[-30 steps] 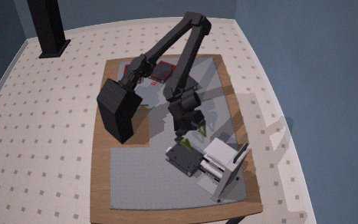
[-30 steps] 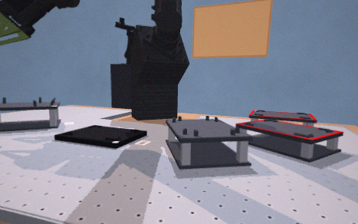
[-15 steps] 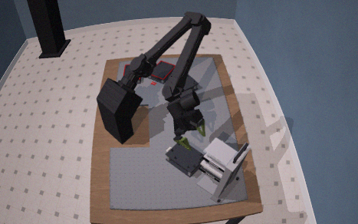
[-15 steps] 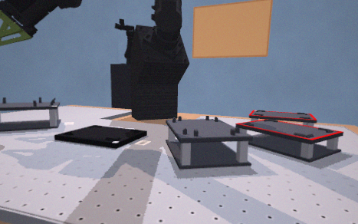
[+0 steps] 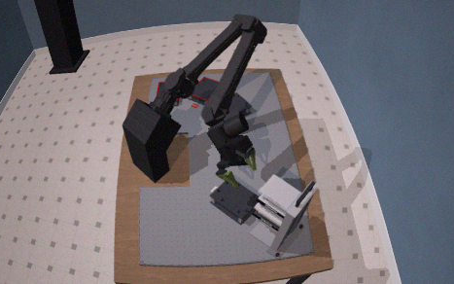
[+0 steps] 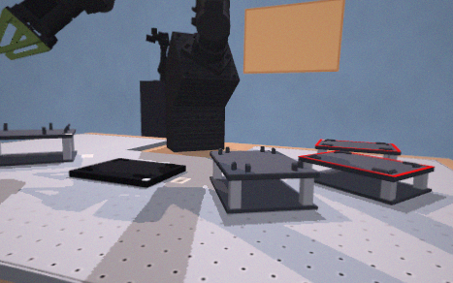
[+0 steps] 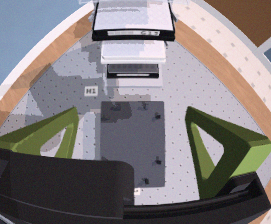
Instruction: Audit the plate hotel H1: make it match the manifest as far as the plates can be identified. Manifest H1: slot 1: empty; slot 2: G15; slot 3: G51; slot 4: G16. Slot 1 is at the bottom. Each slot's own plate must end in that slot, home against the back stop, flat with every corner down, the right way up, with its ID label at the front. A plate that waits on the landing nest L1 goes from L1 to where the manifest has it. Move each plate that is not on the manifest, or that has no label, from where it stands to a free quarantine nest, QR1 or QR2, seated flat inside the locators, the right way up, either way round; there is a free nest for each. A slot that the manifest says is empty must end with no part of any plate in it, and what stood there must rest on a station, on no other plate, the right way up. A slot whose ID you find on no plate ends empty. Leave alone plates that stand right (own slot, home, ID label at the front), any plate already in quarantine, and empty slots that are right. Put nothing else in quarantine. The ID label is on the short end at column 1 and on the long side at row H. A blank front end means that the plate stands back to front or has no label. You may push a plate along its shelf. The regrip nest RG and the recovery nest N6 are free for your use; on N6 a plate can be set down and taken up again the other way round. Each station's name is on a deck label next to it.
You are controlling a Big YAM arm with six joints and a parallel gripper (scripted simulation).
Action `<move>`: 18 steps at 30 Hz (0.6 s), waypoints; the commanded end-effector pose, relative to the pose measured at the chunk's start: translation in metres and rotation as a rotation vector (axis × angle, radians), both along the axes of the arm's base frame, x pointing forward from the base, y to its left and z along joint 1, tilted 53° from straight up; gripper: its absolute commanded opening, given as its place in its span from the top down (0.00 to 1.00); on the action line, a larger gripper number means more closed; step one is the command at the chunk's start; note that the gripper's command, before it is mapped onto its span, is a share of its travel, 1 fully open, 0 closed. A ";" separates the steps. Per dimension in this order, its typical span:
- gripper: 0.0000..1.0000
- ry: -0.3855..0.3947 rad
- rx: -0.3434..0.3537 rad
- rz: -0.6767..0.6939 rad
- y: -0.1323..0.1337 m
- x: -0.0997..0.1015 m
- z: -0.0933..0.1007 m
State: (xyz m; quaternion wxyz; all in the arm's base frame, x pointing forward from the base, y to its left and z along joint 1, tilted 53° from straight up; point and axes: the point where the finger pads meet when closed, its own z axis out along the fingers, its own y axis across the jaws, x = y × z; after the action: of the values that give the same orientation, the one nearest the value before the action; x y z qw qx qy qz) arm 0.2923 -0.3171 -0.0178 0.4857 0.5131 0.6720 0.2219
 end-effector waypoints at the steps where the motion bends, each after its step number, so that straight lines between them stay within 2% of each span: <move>1: 0.00 -0.007 -0.002 0.003 0.002 0.007 -0.003; 11: 0.00 -0.004 0.005 0.003 0.015 0.014 -0.014; 14: 0.00 -0.005 0.003 0.003 0.015 0.016 -0.015; 15: 0.00 -0.011 -0.007 -0.008 0.008 0.016 -0.013; 18: 0.00 -0.007 0.000 0.003 0.017 0.020 -0.018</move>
State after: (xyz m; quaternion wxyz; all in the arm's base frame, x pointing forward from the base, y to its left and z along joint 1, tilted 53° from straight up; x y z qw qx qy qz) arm 0.3076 -0.3012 -0.0355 0.4849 0.5106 0.6749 0.2204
